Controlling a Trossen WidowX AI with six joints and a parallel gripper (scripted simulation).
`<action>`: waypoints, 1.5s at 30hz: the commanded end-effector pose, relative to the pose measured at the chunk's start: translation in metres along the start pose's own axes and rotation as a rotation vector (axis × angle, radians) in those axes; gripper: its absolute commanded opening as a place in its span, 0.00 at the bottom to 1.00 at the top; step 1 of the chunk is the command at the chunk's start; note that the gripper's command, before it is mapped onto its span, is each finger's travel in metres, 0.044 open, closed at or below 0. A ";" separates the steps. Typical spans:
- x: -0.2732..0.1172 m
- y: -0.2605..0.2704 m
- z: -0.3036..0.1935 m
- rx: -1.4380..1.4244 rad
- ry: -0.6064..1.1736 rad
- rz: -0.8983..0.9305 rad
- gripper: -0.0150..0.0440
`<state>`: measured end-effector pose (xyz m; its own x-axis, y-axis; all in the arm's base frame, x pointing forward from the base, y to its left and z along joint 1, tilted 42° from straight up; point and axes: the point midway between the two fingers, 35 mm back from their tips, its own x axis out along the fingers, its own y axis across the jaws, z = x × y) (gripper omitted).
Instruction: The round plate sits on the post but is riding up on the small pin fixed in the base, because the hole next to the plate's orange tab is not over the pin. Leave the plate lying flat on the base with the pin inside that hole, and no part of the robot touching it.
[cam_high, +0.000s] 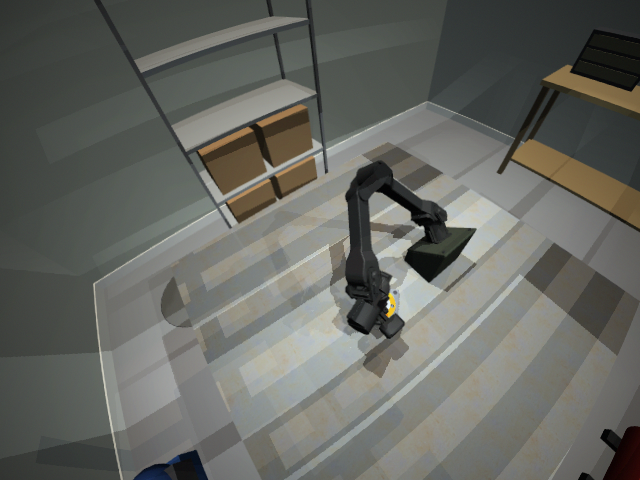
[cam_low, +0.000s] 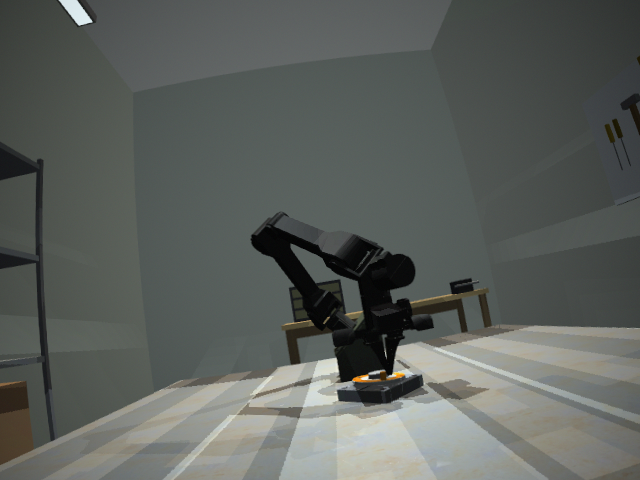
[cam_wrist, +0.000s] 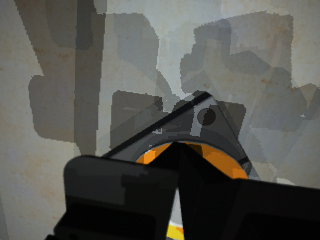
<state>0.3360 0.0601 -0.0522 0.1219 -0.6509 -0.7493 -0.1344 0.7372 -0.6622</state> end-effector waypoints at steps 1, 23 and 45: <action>0.000 -0.007 0.001 -0.001 0.002 -0.006 0.25; -0.002 -0.035 -0.004 -0.002 0.002 -0.007 0.25; -0.044 -0.041 -0.010 -0.002 0.003 -0.005 0.25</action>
<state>0.3278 0.0475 -0.0025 0.1144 -0.6609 -0.7417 -0.1436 0.7278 -0.6706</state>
